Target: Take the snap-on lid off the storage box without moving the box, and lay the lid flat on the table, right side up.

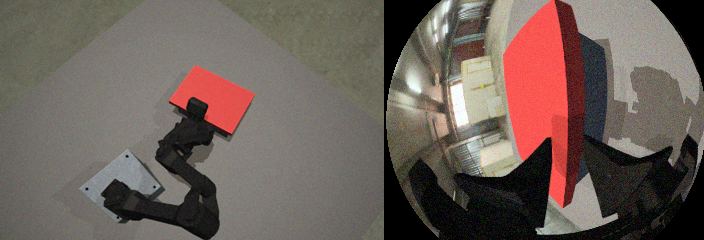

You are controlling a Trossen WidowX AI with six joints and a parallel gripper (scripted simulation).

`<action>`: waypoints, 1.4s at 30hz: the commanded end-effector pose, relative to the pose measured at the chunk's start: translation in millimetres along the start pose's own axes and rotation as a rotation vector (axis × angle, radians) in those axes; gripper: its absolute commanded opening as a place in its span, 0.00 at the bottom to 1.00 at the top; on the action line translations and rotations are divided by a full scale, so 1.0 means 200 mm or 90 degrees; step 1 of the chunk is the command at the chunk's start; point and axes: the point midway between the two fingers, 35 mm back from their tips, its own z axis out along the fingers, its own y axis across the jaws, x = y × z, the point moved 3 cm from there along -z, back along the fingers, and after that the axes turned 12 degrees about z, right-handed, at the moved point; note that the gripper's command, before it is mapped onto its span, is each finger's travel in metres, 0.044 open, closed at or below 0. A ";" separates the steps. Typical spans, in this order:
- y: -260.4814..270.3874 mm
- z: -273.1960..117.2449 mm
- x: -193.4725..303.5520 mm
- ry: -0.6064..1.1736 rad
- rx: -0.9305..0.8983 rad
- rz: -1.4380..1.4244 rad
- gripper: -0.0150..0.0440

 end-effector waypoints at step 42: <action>0.20 -0.09 0.04 0.000 0.002 0.002 0.25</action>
